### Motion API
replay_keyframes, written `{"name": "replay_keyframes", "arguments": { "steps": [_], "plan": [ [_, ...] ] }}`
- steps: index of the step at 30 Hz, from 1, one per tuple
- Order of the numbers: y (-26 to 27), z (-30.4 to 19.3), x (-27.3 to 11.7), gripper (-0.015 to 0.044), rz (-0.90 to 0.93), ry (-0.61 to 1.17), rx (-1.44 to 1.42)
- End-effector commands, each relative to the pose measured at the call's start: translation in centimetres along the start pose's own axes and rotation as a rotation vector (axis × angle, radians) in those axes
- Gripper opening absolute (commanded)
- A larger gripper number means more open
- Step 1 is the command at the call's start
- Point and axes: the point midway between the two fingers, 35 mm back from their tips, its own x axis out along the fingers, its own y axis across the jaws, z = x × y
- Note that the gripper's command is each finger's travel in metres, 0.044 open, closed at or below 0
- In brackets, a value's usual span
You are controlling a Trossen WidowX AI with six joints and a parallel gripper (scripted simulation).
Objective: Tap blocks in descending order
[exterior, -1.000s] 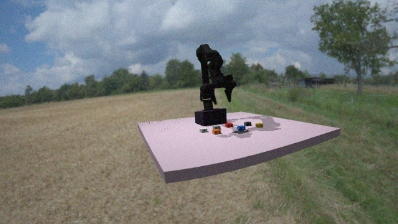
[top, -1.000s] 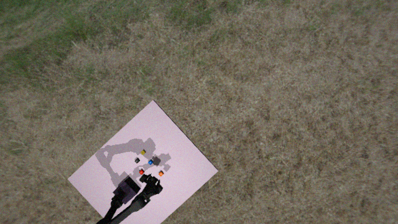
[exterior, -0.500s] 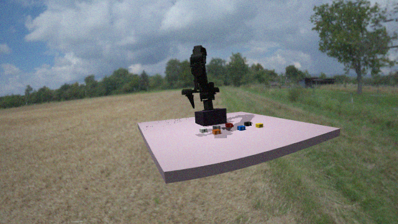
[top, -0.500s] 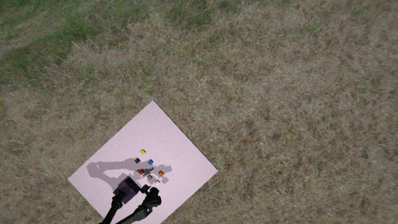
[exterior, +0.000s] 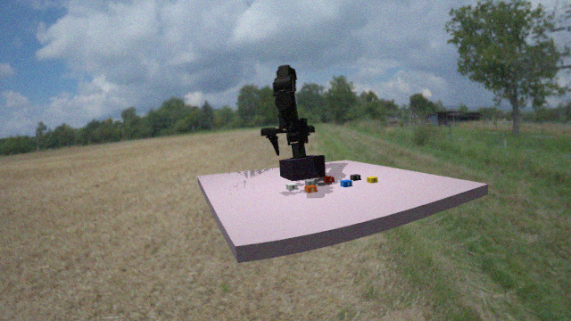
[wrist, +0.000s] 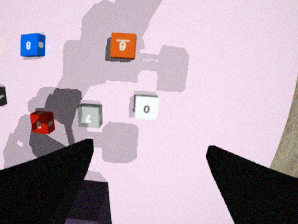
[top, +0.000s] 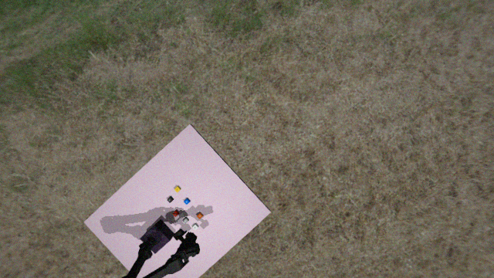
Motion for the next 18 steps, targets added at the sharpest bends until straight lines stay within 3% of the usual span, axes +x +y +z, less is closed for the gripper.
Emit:
{"name": "replay_keyframes", "arguments": {
  "steps": [1, 5, 18],
  "plan": [
    [4.0, -0.6, -0.1, 0.0400, 0.005, 0.004, -0.007],
    [9.2, -2.4, 0.1, 0.0400, 0.010, 0.006, -0.007],
    [9.4, -2.5, 0.1, 0.0400, 0.010, 0.006, -0.007]
  ]
}}
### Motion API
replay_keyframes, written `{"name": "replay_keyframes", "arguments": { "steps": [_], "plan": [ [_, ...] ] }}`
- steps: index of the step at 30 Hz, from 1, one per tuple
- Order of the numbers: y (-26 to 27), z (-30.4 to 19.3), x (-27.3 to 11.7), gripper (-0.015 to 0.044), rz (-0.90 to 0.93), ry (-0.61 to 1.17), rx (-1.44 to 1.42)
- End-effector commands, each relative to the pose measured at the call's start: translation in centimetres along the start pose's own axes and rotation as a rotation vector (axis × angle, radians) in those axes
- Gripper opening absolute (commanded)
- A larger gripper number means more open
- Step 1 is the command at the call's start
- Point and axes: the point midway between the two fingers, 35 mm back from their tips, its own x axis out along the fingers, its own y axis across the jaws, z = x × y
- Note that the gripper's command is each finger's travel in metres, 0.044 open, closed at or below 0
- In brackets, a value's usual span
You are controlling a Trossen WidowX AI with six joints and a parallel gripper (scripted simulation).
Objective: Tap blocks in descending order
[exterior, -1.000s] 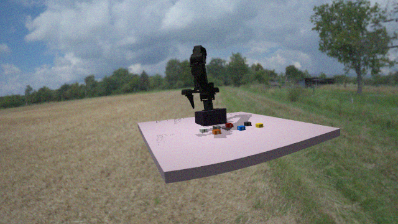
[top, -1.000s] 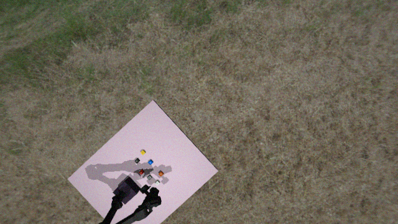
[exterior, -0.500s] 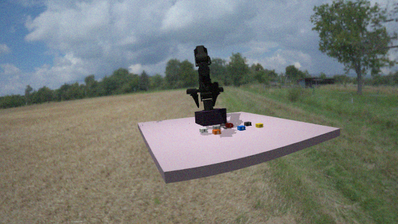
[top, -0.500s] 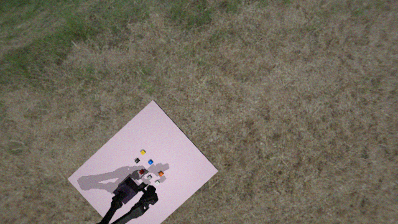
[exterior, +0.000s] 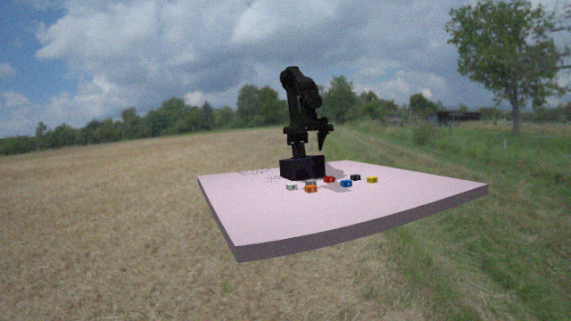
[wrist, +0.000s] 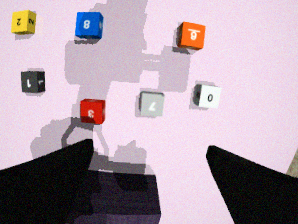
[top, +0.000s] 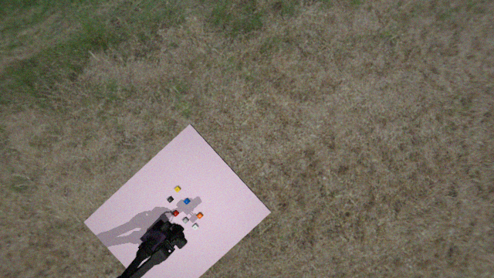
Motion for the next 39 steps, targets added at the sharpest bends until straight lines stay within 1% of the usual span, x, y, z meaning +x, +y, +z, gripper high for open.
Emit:
{"name": "replay_keyframes", "arguments": {
  "steps": [1, 9, 17, 39],
  "plan": [
    [0.1, -0.1, 0.1, 0.0400, 0.001, 0.001, 0.005],
    [0.3, 0.0, 0.1, 0.0400, 0.001, 0.001, 0.005],
    [8.6, -0.2, 0.0, 0.0400, 0.010, 0.001, 0.004],
    [9.0, -0.2, 0.0, 0.0400, 0.011, 0.001, 0.004]
  ]
}}
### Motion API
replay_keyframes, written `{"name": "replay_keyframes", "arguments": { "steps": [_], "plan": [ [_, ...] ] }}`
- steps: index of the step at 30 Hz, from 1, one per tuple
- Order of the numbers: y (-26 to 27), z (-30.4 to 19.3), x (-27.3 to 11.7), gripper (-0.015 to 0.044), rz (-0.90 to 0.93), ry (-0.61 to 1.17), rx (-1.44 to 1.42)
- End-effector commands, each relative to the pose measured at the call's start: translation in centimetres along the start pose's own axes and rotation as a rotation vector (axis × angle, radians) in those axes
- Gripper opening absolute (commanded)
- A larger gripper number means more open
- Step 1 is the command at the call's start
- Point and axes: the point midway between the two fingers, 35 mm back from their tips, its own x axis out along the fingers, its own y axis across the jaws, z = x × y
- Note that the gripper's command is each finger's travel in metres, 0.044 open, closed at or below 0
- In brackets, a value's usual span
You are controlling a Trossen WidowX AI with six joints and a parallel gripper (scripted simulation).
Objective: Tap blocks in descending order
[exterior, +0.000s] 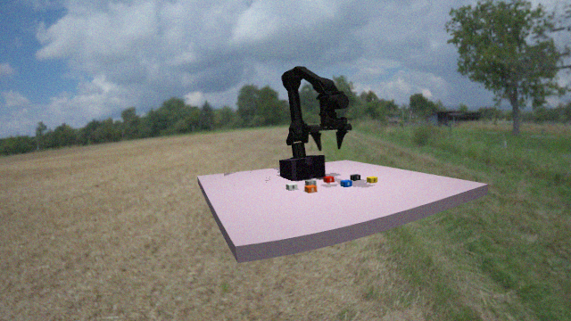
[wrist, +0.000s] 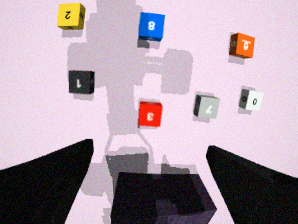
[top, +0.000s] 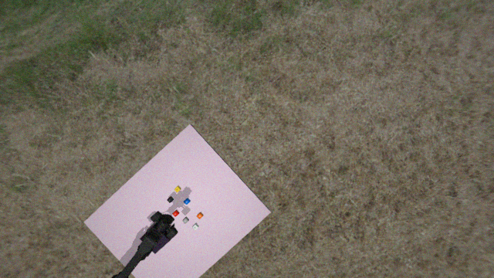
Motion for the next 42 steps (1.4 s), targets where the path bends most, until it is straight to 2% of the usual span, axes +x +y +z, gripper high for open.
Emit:
{"name": "replay_keyframes", "arguments": {
  "steps": [1, 8, 30, 42],
  "plan": [
    [0.9, 0.3, 0.0, 0.0400, 0.004, 0.000, 0.005],
    [9.7, 2.3, -0.1, 0.0400, 0.013, -0.001, 0.005],
    [10.0, 2.5, -0.2, 0.0400, 0.013, -0.001, 0.005],
    [12.4, 12.5, -0.5, 0.0400, 0.016, -0.011, 0.005]
  ]
}}
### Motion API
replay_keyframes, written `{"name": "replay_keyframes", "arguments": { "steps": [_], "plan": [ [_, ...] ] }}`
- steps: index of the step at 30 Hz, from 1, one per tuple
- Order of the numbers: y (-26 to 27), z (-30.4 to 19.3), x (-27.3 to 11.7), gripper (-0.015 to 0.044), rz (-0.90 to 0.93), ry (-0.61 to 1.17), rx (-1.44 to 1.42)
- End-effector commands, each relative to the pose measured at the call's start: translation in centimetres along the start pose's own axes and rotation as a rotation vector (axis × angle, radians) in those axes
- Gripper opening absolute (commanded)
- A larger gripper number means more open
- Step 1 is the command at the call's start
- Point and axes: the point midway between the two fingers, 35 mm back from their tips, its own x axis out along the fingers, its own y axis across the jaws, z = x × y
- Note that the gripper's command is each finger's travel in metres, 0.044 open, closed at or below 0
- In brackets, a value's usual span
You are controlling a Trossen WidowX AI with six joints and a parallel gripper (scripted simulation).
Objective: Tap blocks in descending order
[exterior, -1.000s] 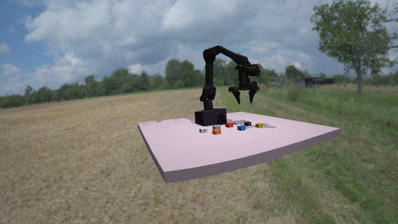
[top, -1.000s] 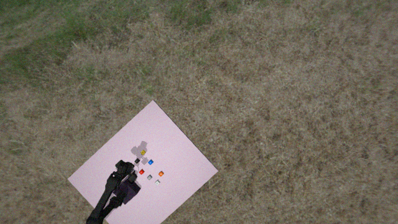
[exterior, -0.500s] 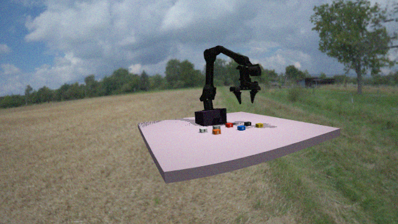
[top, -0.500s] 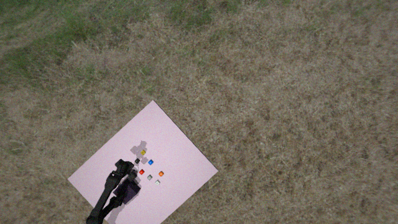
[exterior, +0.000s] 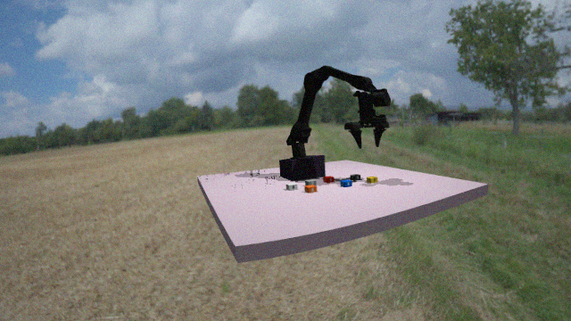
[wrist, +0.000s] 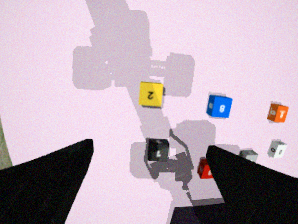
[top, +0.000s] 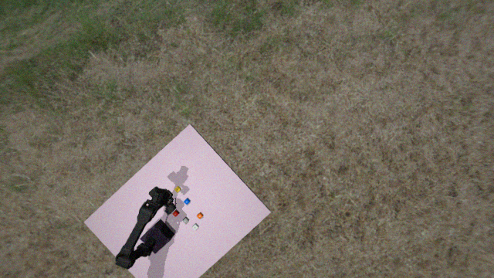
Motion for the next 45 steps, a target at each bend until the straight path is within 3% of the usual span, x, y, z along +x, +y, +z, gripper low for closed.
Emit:
{"name": "replay_keyframes", "arguments": {
  "steps": [1, 21, 30, 45],
  "plan": [
    [0.3, 2.4, 0.4, 0.0400, -0.003, 0.005, -0.003],
    [0.3, 2.4, 0.4, 0.0400, -0.003, 0.005, -0.003],
    [-11.7, 1.6, 0.4, 0.0400, -0.016, 0.005, -0.002],
    [-12.3, 1.5, 0.4, 0.0400, -0.016, 0.005, -0.002]
  ]
}}
